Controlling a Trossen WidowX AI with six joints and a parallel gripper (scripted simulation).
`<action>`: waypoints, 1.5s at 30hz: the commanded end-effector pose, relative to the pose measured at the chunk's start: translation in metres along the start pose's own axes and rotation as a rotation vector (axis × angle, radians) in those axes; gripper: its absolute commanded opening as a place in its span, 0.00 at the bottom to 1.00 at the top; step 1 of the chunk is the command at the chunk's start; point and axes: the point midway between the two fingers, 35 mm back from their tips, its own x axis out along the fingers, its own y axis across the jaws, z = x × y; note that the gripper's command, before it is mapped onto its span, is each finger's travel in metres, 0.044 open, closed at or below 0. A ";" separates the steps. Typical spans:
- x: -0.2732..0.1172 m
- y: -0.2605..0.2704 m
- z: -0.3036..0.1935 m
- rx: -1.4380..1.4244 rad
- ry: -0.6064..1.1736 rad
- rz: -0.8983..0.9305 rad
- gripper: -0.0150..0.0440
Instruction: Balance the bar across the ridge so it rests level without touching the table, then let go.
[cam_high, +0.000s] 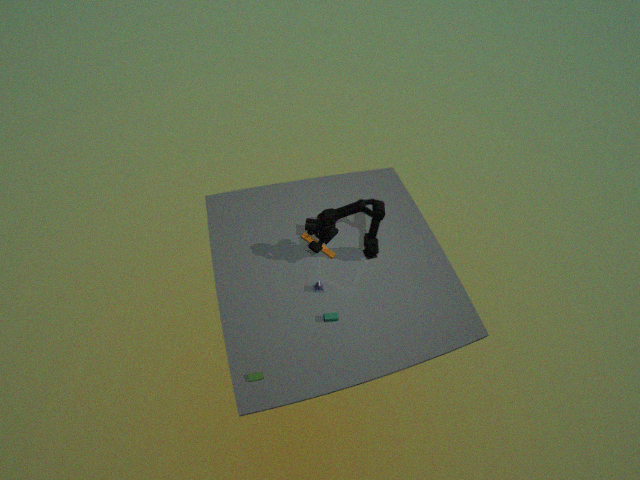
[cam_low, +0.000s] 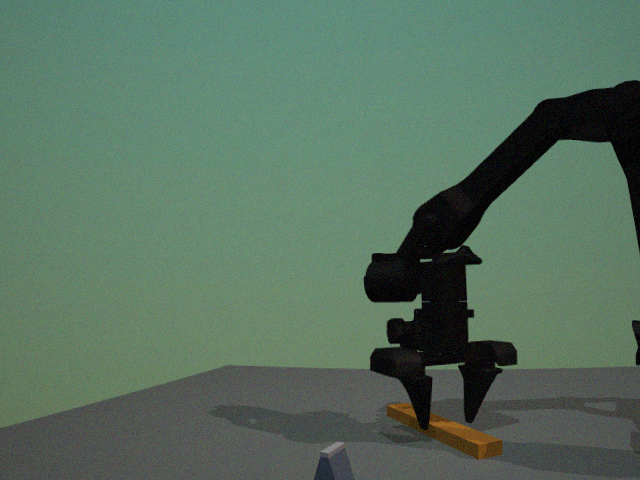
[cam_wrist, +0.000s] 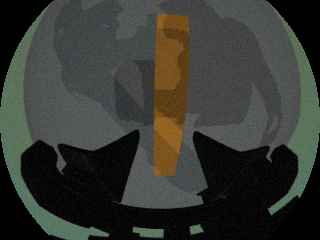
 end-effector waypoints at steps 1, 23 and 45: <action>0.008 -0.002 -0.001 -0.005 0.005 -0.007 0.79; 0.010 -0.001 -0.002 0.000 0.006 -0.005 0.52; -0.024 0.002 0.003 -0.001 0.005 -0.005 0.25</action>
